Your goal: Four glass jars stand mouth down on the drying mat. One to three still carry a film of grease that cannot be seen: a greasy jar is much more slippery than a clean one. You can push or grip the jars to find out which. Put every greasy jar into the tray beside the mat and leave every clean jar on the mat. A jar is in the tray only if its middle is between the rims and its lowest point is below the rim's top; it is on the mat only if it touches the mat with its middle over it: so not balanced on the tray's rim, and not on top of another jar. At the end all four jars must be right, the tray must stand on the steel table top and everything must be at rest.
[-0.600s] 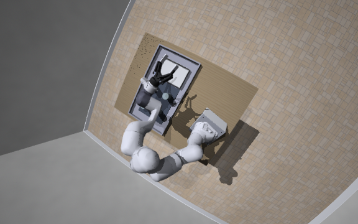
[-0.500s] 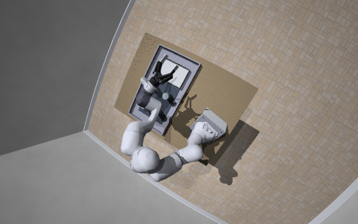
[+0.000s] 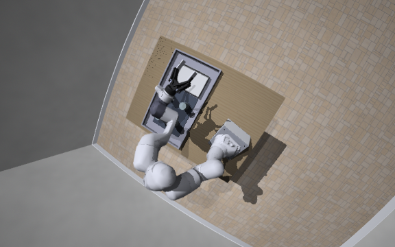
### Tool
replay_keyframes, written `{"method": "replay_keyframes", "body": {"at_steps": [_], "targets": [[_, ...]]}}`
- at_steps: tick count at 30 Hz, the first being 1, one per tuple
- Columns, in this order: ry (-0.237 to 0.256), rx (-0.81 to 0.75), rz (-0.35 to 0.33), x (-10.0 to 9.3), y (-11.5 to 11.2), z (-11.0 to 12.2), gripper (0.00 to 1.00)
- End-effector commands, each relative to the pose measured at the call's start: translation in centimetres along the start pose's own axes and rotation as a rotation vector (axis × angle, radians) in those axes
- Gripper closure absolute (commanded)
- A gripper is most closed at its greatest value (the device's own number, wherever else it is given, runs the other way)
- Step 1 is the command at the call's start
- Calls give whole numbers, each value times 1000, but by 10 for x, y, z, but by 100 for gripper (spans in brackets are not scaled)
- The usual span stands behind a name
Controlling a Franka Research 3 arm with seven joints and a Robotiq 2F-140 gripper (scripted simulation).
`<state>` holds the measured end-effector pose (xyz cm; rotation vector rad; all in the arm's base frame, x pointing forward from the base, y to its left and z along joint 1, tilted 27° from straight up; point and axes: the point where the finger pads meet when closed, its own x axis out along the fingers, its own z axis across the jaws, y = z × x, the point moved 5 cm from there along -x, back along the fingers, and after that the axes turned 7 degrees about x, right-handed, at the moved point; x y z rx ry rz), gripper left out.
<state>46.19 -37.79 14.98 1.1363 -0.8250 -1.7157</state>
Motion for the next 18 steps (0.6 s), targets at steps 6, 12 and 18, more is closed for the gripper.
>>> {"method": "replay_keyframes", "body": {"at_steps": [6, 12, 18], "targets": [[0, 0, 0, 0, 0, 0, 0], [0, 0, 0, 0, 0, 0, 0], [-11, 2, -14, -5, 7, 0, 0]]}}
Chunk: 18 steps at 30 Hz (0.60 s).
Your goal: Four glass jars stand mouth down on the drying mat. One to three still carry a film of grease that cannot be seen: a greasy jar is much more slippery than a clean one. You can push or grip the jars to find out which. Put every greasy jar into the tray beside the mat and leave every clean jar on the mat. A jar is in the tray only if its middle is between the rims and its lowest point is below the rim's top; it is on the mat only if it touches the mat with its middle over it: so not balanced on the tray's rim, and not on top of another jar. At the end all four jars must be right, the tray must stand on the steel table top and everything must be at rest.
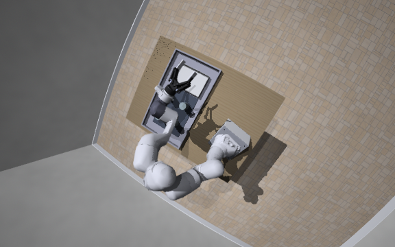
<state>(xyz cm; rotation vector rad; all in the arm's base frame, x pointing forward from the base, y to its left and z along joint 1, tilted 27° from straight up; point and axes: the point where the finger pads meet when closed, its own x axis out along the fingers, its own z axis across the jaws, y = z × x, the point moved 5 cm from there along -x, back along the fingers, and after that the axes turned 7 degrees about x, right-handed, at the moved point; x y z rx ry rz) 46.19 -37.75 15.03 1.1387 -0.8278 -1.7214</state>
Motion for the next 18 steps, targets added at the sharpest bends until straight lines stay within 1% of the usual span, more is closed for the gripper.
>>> {"method": "replay_keyframes", "body": {"at_steps": [1, 10, 13, 15, 18], "targets": [[-13, 0, -16, -8, 9, 0, 0], [-50, 5, -93, -35, 34, 1, 0], [-57, 5, -123, -45, 42, 1, 0], [-57, 5, -123, -45, 42, 1, 0], [-62, 4, -155, -56, 49, 2, 0]]}}
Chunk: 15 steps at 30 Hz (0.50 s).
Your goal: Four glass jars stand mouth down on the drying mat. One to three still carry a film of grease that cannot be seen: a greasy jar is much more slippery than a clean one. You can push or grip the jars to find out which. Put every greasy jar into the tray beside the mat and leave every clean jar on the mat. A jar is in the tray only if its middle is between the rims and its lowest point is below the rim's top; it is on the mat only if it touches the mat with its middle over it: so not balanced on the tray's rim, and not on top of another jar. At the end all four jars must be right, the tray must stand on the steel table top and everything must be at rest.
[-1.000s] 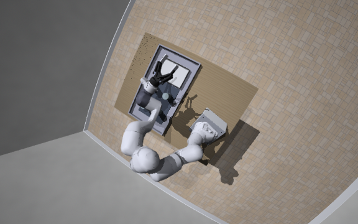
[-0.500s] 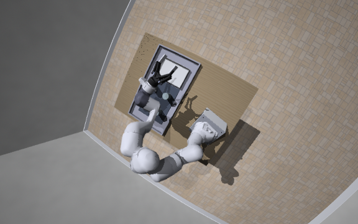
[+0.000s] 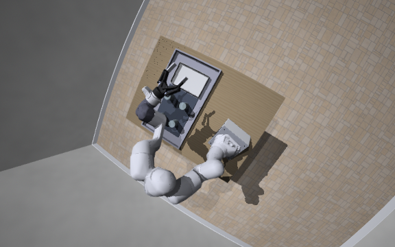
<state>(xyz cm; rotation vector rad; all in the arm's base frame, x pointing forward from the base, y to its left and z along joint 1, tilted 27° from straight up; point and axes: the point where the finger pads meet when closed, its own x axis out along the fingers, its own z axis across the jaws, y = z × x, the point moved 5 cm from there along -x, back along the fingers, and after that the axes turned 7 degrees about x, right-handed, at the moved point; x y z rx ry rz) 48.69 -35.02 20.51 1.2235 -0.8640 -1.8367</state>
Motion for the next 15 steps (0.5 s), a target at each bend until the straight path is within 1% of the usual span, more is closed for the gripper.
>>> {"method": "replay_keyframes", "body": {"at_steps": [1, 12, 14, 15], "targets": [[-25, -64, -41, -12, 5, 4, 0], [-21, -82, -172, -59, 20, 5, 0], [-21, -82, -172, -59, 20, 5, 0], [-18, -85, -185, -63, 21, 6, 0]]}}
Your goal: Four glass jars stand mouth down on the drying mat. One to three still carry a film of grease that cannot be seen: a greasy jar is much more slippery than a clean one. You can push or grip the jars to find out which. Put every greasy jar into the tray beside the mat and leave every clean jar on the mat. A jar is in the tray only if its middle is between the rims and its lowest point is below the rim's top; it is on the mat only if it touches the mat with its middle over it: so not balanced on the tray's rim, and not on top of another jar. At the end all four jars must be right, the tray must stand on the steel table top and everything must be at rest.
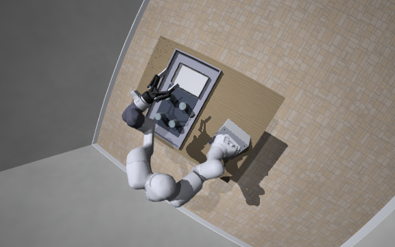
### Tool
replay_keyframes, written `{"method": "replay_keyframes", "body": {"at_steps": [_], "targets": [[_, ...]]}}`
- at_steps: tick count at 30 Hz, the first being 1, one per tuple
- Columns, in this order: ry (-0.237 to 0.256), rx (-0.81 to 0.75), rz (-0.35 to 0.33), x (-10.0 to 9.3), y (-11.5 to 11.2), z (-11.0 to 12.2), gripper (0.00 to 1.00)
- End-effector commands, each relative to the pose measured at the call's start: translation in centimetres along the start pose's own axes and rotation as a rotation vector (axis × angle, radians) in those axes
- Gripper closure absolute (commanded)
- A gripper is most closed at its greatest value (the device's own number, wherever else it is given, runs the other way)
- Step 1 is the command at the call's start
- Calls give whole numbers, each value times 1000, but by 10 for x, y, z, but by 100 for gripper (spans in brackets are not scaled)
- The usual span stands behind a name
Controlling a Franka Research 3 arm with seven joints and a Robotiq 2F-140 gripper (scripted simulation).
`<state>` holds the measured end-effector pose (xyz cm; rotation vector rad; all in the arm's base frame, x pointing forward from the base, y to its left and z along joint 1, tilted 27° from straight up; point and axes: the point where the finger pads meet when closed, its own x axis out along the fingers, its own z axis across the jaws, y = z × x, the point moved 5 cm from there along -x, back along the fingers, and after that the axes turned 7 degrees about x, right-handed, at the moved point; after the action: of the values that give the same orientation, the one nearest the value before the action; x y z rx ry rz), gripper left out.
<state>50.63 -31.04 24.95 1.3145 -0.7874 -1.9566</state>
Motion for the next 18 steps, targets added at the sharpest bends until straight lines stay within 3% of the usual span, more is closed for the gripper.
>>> {"method": "replay_keyframes", "body": {"at_steps": [1, 14, 18], "targets": [[-20, -82, -48, -9, -1, 5, 0], [40, -137, -223, -76, 0, 8, 0], [54, -149, -250, -87, 0, 8, 0]]}}
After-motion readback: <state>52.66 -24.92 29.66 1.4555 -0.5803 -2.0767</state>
